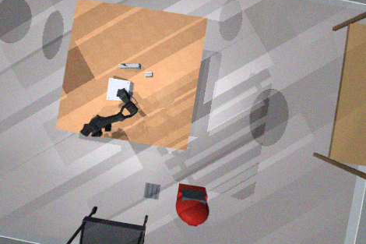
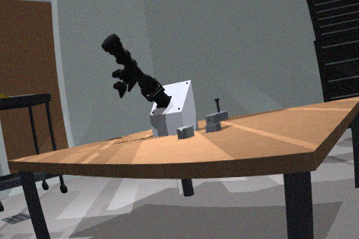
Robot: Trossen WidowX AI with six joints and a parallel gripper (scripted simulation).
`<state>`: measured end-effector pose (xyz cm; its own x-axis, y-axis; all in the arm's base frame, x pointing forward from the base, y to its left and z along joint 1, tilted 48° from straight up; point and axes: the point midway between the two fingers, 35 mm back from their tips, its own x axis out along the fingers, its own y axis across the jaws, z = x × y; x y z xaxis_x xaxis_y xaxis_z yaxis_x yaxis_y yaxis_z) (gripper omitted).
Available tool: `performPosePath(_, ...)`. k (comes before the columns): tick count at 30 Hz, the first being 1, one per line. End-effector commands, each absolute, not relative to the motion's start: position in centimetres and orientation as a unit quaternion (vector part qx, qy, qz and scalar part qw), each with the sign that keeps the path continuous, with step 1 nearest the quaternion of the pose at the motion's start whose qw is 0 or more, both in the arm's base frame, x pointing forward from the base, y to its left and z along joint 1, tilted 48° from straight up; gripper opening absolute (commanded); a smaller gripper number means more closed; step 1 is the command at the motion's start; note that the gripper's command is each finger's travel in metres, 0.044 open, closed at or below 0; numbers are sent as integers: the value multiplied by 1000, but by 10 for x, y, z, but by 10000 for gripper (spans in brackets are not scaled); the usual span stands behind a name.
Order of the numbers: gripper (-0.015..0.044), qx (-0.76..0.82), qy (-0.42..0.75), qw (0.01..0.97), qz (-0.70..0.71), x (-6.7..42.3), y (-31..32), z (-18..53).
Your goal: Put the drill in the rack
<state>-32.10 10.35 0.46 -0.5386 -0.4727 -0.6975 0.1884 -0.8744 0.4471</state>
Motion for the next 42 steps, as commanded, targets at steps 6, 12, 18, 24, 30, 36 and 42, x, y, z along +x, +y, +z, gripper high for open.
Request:
performPosePath(6, 242, 440, -161, 192, -862, -321, 104, 5)
performPosePath(12, 85, 444, -196, 148, -861, -297, 128, -2)
performPosePath(18, 0, 496, -286, -9, -820, -247, 192, -20)
performPosePath(24, 0, 530, -401, -204, -718, -159, 250, -38)
performPosePath(30, 0, 531, -505, -373, -569, -53, 272, -48)
performPosePath(36, 0, 507, -590, -496, -386, 53, 251, -52)
performPosePath(42, 0, 461, -640, -589, -176, 145, 204, -41)
